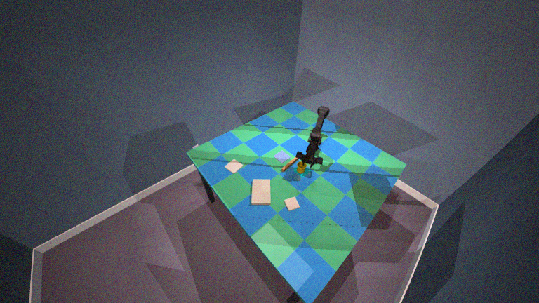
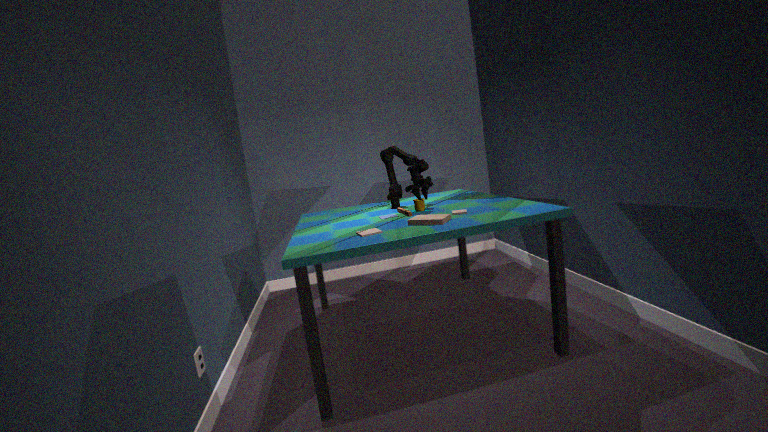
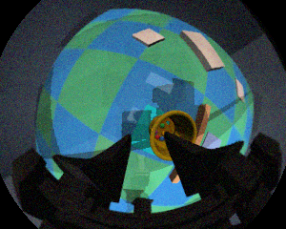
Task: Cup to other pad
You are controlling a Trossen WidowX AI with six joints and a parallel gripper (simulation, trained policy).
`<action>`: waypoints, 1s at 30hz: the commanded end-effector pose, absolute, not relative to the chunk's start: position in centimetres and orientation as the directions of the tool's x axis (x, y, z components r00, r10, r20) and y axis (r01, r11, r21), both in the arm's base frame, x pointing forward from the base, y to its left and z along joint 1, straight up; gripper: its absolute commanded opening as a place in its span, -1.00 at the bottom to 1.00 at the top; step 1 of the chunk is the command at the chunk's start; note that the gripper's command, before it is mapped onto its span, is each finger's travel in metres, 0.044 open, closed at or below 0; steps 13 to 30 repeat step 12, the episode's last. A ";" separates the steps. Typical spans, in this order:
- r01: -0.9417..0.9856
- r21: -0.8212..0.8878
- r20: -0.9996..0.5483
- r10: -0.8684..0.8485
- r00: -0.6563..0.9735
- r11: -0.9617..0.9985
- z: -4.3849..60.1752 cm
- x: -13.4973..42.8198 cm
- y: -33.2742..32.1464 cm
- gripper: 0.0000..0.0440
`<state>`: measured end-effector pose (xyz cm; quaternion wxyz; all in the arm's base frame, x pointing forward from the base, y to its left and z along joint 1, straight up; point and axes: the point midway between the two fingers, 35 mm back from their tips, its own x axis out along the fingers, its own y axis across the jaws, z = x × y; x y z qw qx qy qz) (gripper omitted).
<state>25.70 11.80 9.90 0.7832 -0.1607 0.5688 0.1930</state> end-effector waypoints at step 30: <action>-0.461 -0.010 -0.909 0.184 0.375 0.887 14.9 25.5 11.6 0.64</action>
